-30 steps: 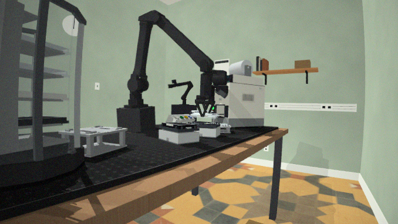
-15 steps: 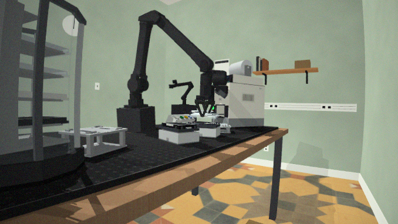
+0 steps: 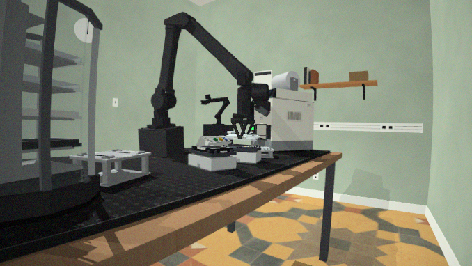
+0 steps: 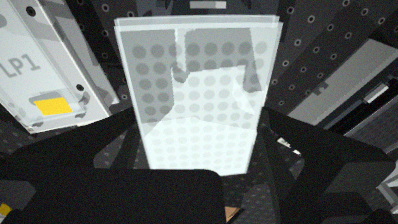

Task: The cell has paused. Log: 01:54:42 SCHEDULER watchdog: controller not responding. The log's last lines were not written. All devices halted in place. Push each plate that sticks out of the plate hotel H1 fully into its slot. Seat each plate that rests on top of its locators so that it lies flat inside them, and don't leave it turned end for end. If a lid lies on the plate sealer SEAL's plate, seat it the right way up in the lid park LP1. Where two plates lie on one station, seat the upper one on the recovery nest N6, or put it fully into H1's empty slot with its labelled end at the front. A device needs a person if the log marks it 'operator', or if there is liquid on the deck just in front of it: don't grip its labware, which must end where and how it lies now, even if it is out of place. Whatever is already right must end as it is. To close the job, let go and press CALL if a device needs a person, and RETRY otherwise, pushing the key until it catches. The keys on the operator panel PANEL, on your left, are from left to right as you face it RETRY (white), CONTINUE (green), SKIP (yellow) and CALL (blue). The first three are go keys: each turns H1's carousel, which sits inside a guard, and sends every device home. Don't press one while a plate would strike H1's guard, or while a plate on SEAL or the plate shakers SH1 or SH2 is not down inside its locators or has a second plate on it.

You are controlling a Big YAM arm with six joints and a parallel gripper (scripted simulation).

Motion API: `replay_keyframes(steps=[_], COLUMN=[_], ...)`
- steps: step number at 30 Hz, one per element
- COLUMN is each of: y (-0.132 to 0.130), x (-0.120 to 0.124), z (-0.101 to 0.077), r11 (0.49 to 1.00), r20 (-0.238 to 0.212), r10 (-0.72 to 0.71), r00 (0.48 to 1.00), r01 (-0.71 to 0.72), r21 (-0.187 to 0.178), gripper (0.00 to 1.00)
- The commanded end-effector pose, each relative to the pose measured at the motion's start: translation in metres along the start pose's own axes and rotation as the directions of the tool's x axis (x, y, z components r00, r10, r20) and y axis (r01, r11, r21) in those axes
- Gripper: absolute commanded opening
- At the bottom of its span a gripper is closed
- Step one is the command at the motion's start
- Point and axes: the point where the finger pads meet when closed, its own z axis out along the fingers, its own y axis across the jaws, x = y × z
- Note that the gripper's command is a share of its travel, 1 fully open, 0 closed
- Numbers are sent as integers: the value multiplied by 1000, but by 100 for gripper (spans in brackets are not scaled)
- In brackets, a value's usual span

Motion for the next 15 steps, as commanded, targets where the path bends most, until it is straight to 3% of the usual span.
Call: replay_keyframes(steps=[1, 15], y=[3, 3], x=[-9, -10], z=[-15, -16], r11=[1000, 1000], r20=[49, 51], r10=[2, 2], r00=[999, 999], r01=[-2, -2], r21=[0, 0], gripper=[84, 84])
